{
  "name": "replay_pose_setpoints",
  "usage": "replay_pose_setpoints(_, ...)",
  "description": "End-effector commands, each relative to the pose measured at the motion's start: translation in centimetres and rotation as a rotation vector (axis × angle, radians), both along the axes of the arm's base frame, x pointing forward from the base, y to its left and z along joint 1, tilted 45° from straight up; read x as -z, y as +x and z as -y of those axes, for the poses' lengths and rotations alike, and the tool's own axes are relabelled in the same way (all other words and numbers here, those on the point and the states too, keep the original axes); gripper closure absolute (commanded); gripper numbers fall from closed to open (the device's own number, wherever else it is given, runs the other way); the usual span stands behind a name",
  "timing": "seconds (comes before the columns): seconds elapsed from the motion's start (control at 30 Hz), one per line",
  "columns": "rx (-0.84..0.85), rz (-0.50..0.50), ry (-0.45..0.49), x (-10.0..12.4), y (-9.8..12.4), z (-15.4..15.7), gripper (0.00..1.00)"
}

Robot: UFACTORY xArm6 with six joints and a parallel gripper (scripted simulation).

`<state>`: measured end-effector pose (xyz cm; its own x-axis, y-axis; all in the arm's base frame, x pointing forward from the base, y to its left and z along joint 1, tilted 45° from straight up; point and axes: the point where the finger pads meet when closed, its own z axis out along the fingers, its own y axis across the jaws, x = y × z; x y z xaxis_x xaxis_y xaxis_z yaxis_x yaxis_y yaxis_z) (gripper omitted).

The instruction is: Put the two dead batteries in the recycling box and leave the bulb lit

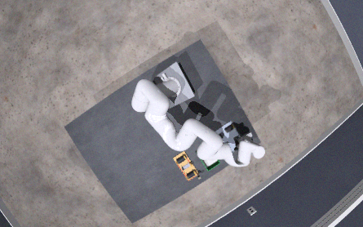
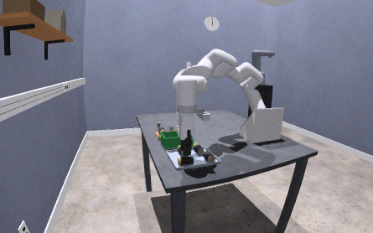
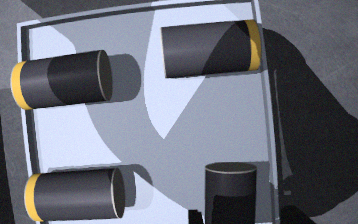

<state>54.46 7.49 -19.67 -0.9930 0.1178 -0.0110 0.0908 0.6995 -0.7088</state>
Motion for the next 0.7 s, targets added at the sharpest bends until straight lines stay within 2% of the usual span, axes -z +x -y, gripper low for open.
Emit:
replay_pose_setpoints(0.0,-0.002,0.003,0.002,0.4,0.1,0.4,0.49)
replay_pose_setpoints(0.2,-0.002,0.003,0.002,2.0,-0.1,2.0,0.49)
replay_pose_setpoints(0.67,-0.002,0.003,0.002,2.7,-0.2,2.6,0.49)
